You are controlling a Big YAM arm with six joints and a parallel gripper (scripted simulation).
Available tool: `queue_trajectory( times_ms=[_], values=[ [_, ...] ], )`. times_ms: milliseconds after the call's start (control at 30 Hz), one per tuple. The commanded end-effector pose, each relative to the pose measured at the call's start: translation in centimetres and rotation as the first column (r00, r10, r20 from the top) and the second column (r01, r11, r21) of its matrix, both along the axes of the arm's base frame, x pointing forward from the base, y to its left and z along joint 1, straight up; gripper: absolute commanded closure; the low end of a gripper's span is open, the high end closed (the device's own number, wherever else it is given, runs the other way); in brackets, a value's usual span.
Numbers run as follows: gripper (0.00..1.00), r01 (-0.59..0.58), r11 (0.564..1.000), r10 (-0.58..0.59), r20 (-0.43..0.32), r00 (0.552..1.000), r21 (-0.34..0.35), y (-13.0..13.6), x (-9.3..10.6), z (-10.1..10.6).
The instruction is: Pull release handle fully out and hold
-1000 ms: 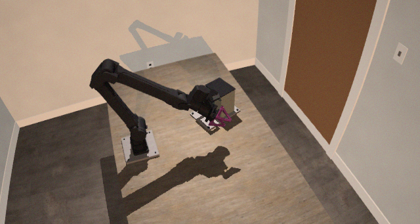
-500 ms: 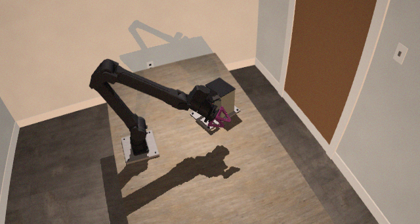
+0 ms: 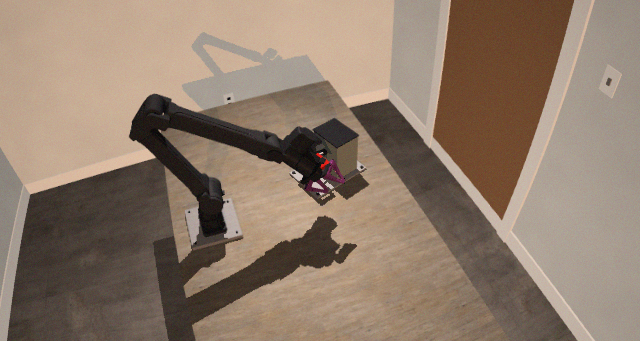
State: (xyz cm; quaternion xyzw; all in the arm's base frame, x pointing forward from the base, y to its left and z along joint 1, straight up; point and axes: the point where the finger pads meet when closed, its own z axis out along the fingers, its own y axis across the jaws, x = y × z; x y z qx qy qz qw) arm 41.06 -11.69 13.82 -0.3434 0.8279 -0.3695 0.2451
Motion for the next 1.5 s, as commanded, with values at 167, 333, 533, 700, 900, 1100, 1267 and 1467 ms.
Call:
queue_trajectory(
  times_ms=[167, 333, 533, 700, 900, 1100, 1267, 1467],
  values=[
    [0.00, -0.019, 1.000, 0.021, 0.079, 0.997, -0.020, -0.1, 3.1, 4.5],
    [0.00, -0.020, 1.000, 0.022, 0.082, 0.996, -0.021, -0.1, 3.2, 4.7],
    [0.00, -0.023, 0.999, 0.026, 0.098, 0.995, -0.024, 0.0, 3.8, 5.6],
    [0.00, -0.024, 0.999, 0.026, 0.100, 0.995, -0.024, 0.0, 3.9, 5.7],
    [0.00, -0.026, 0.999, 0.028, 0.106, 0.994, -0.026, 0.0, 4.1, 6.0],
    [0.00, -0.028, 0.999, 0.031, 0.113, 0.993, -0.027, 0.1, 4.4, 6.3],
    [0.00, -0.028, 0.999, 0.031, 0.116, 0.993, -0.027, 0.1, 4.5, 6.5],
    [0.00, -0.286, 0.958, 0.284, -0.147, 0.948, 0.002, 5.0, 3.1, 6.4]
  ],
)
